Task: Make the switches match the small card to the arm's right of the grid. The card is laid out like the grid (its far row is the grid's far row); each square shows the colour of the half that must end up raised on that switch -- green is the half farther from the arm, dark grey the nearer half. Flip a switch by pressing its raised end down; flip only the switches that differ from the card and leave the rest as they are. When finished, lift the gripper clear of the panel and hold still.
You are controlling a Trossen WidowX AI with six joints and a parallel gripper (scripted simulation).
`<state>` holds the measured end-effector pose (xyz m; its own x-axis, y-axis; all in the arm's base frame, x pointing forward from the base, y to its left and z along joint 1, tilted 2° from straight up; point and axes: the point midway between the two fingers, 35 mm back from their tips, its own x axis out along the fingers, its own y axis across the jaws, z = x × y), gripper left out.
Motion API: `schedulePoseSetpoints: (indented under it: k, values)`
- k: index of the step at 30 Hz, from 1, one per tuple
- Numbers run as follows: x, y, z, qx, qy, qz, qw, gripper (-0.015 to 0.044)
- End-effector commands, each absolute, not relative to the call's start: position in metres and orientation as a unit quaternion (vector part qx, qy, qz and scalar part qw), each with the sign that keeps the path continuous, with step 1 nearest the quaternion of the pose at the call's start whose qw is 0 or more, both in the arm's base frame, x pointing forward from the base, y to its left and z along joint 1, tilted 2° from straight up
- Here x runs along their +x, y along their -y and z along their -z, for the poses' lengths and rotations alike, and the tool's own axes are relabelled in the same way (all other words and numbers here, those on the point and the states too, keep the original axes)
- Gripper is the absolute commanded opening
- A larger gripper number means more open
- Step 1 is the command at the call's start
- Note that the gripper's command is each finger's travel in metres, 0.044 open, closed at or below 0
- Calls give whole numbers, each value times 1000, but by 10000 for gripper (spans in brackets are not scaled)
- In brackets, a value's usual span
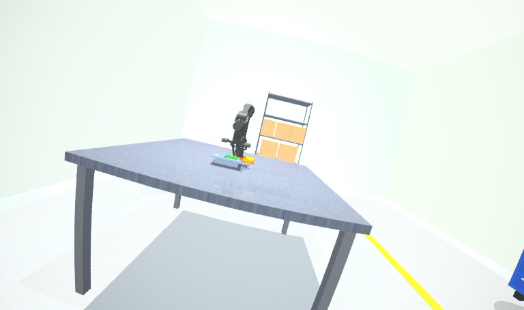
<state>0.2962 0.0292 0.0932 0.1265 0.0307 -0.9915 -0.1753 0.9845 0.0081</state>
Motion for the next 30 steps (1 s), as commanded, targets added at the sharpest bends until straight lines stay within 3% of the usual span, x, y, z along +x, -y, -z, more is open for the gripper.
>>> schedulePoseSetpoints:
  k: [1,30]
  values:
    - [296,-29,-92,-56,-657,-70,748,0]
    - [297,-30,-88,-56,-657,-70,748,0]
